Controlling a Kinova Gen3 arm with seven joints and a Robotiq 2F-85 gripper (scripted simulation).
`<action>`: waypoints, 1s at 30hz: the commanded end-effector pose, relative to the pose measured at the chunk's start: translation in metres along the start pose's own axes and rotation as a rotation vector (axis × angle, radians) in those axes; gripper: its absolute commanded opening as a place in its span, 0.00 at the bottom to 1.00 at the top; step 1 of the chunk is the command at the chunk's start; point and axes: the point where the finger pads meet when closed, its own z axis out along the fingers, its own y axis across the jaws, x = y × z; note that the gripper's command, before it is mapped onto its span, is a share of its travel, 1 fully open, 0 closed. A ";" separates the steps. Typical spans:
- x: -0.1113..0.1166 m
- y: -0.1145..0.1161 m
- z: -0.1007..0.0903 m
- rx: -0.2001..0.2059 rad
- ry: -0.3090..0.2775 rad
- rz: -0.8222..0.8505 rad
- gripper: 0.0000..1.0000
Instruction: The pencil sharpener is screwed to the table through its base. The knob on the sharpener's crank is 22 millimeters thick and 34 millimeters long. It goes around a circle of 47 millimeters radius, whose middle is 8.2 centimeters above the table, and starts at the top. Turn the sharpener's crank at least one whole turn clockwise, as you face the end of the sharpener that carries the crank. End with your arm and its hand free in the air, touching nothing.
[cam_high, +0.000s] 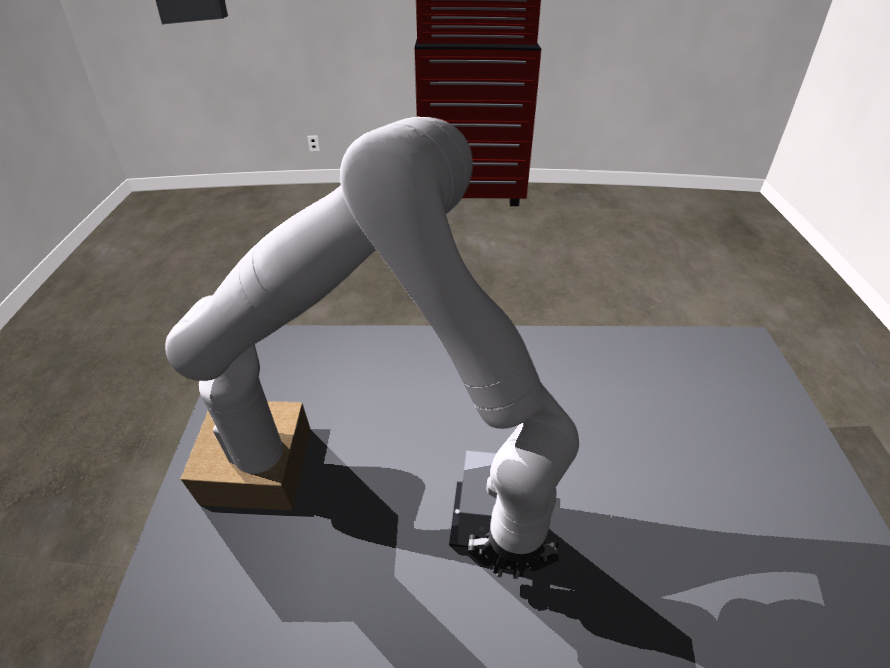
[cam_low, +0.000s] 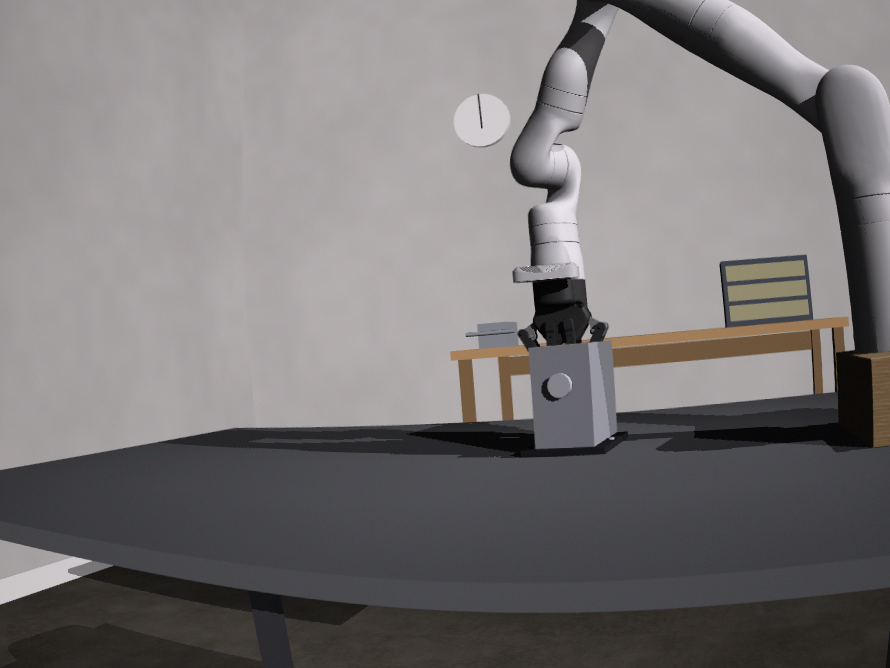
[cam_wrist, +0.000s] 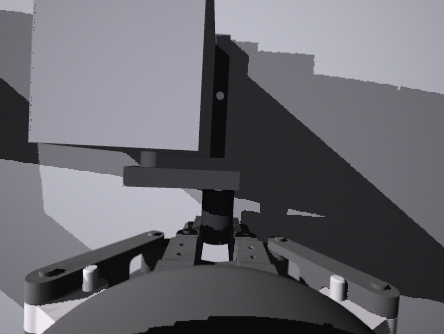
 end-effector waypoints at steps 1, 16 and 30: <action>0.000 0.001 -0.001 -0.001 0.000 0.000 0.00; 0.000 0.000 -0.001 -0.001 0.000 0.000 0.00; 0.000 -0.001 0.007 -0.001 0.000 0.000 0.00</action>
